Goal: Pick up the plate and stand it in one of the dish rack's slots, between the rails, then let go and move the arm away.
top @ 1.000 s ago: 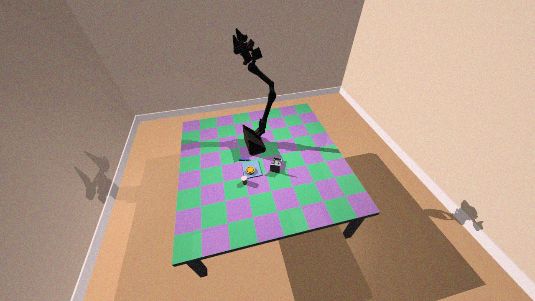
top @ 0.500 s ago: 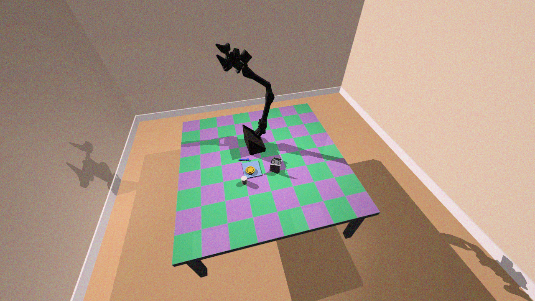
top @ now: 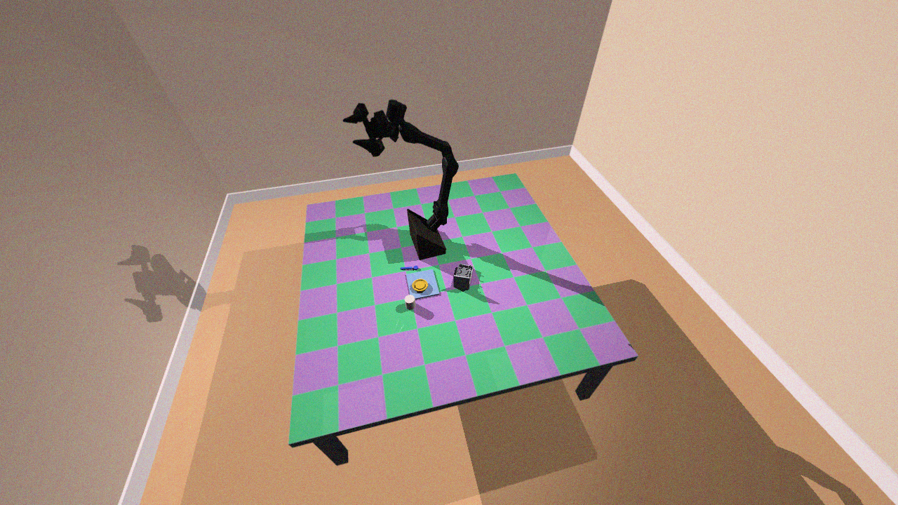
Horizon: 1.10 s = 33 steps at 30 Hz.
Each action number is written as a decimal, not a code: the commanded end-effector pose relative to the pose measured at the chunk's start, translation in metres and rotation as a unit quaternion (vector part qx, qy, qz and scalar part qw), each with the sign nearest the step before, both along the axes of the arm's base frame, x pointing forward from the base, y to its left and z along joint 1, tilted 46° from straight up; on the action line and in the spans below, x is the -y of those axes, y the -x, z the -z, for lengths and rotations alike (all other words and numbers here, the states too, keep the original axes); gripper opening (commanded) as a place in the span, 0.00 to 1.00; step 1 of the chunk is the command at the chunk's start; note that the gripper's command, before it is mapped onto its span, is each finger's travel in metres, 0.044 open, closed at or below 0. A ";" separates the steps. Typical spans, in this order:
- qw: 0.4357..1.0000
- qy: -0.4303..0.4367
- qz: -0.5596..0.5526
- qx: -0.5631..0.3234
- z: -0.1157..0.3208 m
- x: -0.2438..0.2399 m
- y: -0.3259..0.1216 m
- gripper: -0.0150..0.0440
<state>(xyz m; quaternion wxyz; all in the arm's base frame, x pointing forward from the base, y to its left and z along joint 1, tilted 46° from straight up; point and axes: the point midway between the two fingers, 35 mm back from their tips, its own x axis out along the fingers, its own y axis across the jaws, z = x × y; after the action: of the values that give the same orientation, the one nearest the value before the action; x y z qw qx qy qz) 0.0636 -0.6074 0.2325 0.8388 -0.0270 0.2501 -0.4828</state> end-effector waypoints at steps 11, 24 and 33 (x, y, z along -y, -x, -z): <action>0.973 -0.187 -0.128 -0.044 0.107 -0.059 -0.111 0.93; 0.903 -0.342 -0.241 -0.101 0.176 -0.150 -0.187 0.93; 0.827 -0.442 -0.316 -0.144 0.209 -0.226 -0.222 0.93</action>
<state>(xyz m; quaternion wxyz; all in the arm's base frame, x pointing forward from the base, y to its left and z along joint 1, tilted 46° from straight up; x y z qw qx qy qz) 0.2747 -0.4095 0.0381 0.8382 0.1805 0.5102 -0.0668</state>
